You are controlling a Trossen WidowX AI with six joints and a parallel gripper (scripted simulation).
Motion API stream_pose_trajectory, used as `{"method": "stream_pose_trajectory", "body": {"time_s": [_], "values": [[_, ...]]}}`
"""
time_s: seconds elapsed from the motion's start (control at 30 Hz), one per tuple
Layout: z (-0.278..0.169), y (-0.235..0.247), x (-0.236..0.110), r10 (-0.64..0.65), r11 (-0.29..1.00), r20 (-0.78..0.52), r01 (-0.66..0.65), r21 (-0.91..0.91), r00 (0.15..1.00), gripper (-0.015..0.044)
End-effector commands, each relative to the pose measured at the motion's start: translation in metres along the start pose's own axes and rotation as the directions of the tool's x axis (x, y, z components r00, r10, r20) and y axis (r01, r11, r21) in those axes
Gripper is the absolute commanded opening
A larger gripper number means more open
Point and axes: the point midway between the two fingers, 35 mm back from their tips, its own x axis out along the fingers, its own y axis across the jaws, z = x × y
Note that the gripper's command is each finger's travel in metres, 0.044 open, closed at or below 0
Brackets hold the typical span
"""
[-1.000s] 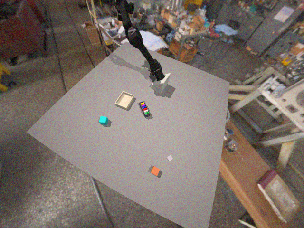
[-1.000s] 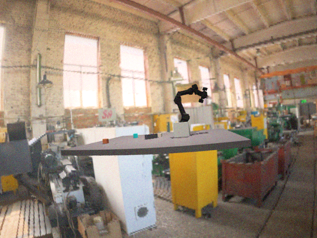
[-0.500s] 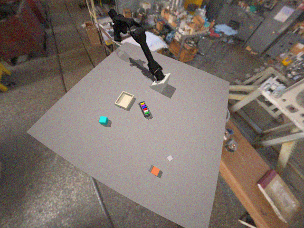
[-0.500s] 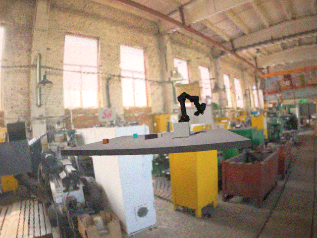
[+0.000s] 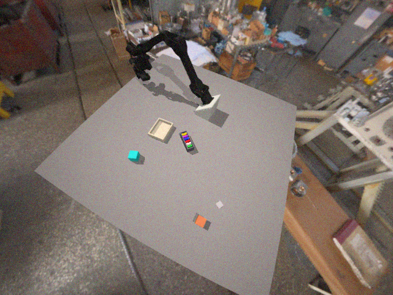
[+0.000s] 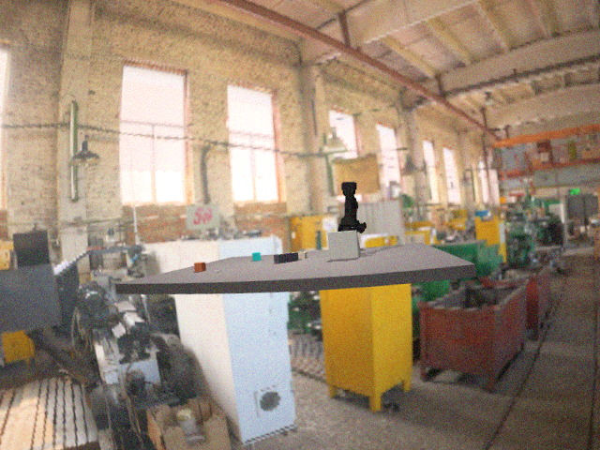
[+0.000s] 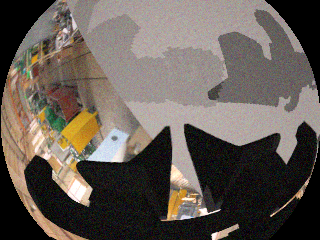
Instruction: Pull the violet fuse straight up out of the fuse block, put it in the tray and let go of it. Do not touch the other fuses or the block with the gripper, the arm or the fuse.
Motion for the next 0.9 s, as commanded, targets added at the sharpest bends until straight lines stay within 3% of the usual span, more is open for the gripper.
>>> {"method": "stream_pose_trajectory", "body": {"time_s": [0.0,0.2,0.4,0.63,0.87], "values": [[-0.04,-0.049,0.018,-0.126,0.984,-0.043,0.12,-0.129,0.991,0.0062],[-0.104,-0.131,0.021,-0.305,0.895,-0.097,0.251,-0.37,0.947,0.0062],[-0.16,-0.217,0.001,-0.454,0.715,-0.115,0.284,-0.639,0.884,0.0062],[-0.204,-0.316,-0.046,-0.577,0.412,-0.082,0.203,-0.888,0.813,0.0062],[-0.217,-0.396,-0.103,-0.623,0.093,-0.004,0.07,-0.993,0.783,0.0062]]}}
